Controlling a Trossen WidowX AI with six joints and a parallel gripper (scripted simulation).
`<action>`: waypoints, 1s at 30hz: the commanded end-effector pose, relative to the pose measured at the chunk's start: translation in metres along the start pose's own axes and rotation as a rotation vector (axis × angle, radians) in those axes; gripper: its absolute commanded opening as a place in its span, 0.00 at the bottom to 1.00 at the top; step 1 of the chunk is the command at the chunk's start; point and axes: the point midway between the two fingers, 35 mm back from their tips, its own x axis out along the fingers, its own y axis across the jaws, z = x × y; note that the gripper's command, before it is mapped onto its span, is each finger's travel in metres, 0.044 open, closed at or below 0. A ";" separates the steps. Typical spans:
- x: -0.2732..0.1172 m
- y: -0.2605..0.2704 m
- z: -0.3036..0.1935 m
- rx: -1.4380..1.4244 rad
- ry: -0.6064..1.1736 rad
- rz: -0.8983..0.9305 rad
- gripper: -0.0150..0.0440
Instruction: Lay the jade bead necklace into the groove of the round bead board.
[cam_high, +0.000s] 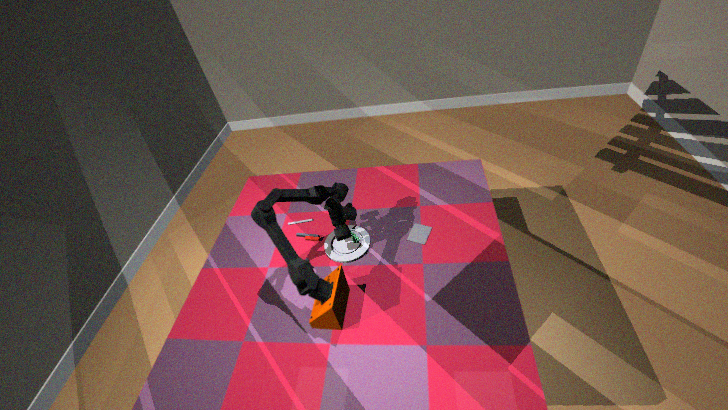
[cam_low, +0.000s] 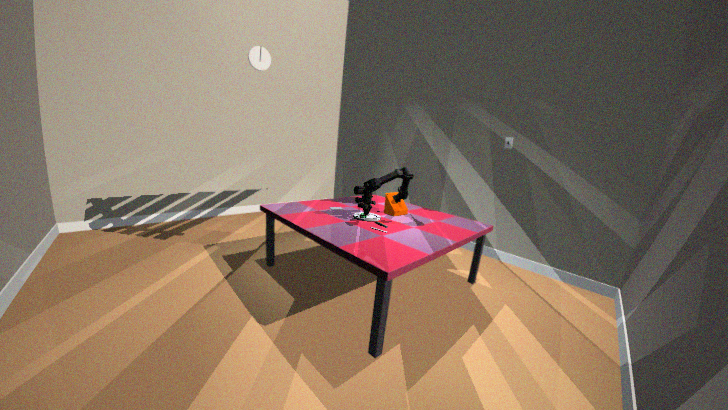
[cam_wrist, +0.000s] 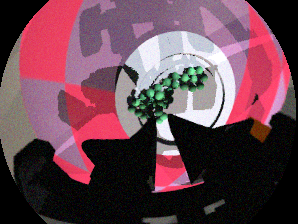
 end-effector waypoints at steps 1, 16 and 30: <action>0.000 0.000 0.000 0.001 0.000 0.001 0.52; -0.008 -0.002 -0.001 0.001 0.007 -0.005 1.00; -0.009 -0.002 -0.001 0.001 0.007 -0.005 1.00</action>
